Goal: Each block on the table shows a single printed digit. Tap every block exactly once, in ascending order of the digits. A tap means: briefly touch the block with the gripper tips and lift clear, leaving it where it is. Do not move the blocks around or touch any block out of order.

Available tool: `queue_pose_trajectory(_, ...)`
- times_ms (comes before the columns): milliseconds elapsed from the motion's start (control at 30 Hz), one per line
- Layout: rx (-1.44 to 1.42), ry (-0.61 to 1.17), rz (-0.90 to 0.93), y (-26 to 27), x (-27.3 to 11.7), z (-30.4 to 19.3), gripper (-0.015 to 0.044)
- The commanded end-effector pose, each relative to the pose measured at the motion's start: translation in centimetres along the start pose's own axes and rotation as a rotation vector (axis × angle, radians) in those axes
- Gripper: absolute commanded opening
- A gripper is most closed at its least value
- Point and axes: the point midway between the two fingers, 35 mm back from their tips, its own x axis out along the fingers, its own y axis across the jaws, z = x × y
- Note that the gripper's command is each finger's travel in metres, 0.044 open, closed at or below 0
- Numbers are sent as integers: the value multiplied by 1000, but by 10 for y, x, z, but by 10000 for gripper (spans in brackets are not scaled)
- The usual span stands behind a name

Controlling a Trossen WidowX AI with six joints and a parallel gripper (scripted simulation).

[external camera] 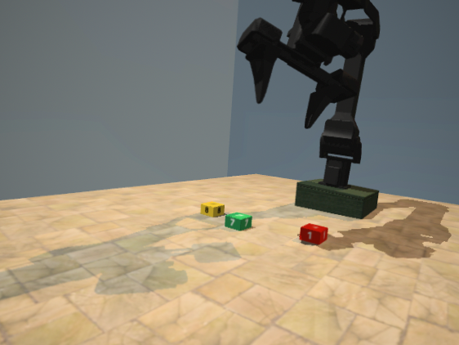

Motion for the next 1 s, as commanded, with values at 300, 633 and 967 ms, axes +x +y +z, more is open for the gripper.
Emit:
queue_pose_trajectory(300,989,328,221,-48,49,-151,400)
queue_pose_trajectory(633,989,328,221,-48,49,-151,400)
queue_pose_trajectory(967,989,328,221,-48,49,-151,400)
